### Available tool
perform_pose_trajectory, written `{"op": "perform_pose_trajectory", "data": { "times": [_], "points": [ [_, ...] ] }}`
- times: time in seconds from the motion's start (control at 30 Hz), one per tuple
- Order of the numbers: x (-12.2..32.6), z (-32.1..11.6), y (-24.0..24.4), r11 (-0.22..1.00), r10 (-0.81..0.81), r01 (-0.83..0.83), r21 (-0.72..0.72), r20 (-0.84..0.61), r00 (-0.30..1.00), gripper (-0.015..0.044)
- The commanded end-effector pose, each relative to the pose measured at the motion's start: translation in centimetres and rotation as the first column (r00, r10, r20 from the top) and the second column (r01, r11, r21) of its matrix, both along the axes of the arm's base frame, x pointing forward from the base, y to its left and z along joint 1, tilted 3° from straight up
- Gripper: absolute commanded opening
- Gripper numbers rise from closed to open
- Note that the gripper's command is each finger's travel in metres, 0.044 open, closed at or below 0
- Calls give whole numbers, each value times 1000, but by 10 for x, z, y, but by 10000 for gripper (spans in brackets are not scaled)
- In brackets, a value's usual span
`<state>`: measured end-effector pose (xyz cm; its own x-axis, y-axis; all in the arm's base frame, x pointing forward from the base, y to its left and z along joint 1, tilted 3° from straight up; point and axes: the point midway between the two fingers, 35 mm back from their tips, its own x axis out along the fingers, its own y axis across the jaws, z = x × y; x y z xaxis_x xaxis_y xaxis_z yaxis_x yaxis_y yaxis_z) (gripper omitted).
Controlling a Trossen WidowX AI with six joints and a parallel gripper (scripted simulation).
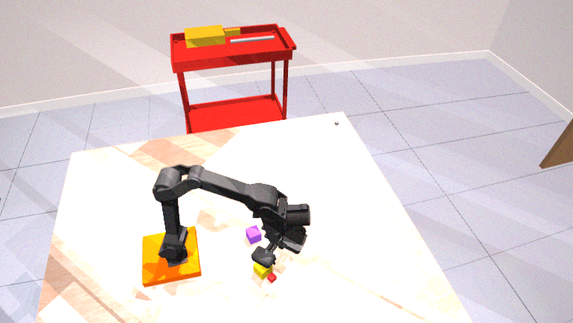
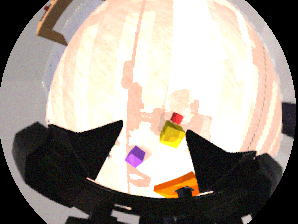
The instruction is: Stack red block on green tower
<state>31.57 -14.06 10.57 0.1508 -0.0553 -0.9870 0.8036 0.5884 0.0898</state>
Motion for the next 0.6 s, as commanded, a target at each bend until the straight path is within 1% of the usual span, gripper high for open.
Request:
{"op": "perform_pose_trajectory", "data": {
  "times": [0.0,0.07,0.13,0.33,0.57],
  "points": [
    [-22,-19,-19,991,-126,130,39,-98,987,440],
    [-34,-28,-28,978,-189,199,55,-148,971,440],
    [-38,-31,-31,973,-210,223,60,-165,964,440],
    [-38,-29,-29,973,-210,223,60,-165,964,440],
    [-38,-63,-29,973,-210,223,60,-165,964,440]
  ]
}}
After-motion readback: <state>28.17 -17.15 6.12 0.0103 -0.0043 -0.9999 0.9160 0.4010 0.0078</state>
